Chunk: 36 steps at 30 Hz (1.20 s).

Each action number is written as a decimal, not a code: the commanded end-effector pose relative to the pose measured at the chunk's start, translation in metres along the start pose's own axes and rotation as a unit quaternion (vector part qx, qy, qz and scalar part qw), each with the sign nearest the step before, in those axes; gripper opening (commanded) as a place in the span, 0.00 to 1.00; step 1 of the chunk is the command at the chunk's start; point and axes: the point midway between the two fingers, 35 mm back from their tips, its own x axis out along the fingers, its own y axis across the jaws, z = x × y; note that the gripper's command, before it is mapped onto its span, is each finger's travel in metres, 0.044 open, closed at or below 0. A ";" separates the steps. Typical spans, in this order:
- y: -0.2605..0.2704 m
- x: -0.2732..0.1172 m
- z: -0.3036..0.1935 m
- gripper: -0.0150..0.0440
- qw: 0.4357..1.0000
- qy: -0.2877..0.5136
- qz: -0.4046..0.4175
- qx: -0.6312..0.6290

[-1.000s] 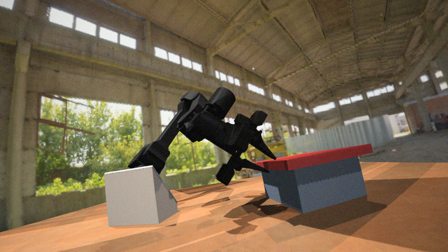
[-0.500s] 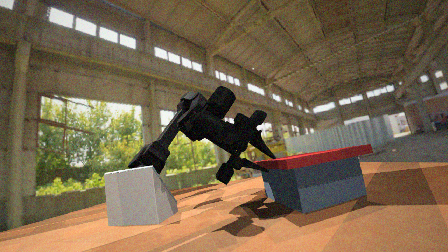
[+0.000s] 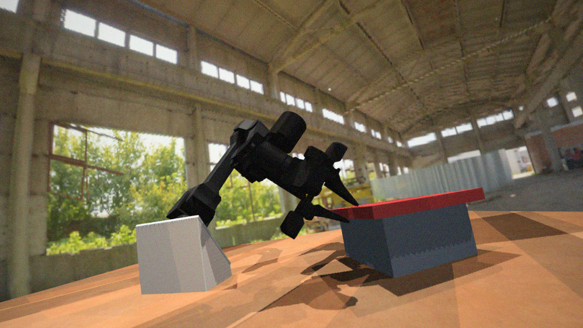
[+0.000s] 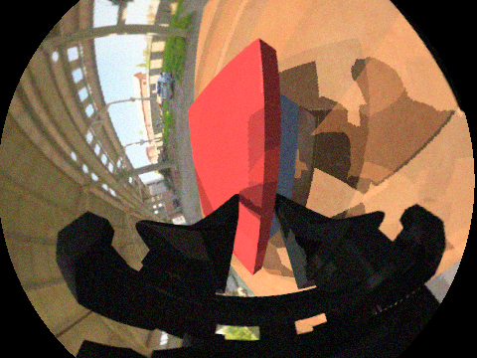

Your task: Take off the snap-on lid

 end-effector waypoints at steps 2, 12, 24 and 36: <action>0.005 -0.005 0.001 0.25 1.000 0.001 0.006 -0.003; 0.006 -0.007 0.001 0.25 1.000 0.001 0.006 -0.003; 0.007 -0.008 0.001 0.25 1.000 0.001 0.006 -0.003; 0.007 -0.007 0.001 0.25 1.000 0.000 0.005 -0.001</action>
